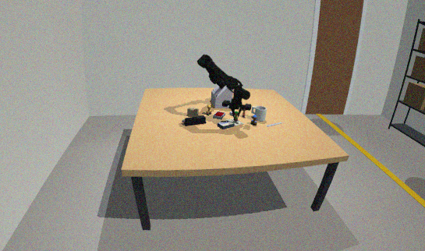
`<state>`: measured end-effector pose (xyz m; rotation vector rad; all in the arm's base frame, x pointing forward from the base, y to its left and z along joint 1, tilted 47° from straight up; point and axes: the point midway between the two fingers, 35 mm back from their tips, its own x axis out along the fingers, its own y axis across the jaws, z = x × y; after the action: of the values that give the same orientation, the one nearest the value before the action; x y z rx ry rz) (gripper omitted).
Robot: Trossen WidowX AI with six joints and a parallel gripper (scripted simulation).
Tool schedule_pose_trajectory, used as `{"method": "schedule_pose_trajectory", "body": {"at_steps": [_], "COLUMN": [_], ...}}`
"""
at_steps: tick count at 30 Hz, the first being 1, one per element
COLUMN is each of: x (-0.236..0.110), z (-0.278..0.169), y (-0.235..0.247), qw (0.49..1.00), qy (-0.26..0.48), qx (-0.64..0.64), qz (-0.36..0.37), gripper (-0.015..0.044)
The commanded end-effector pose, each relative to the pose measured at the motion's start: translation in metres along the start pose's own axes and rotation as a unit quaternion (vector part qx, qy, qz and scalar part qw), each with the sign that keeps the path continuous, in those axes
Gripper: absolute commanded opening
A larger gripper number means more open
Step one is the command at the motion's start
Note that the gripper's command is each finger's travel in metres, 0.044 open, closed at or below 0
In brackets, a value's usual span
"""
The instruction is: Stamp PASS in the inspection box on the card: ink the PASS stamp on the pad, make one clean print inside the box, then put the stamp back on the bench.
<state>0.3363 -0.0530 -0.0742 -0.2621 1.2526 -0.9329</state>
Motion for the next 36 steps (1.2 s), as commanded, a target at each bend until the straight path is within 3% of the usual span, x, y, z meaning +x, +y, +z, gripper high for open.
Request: {"method": "schedule_pose_trajectory", "body": {"at_steps": [1, 36], "x": [0.0029, 0.0105], "z": [-0.0007, -0.0010], "y": [-0.0007, -0.0012], "qw": [1.000, 1.000], "qy": [-0.001, -0.002], "qx": [-0.003, -0.006], "qz": [-0.002, -0.003], "gripper": [0.0000, 0.0000]}}
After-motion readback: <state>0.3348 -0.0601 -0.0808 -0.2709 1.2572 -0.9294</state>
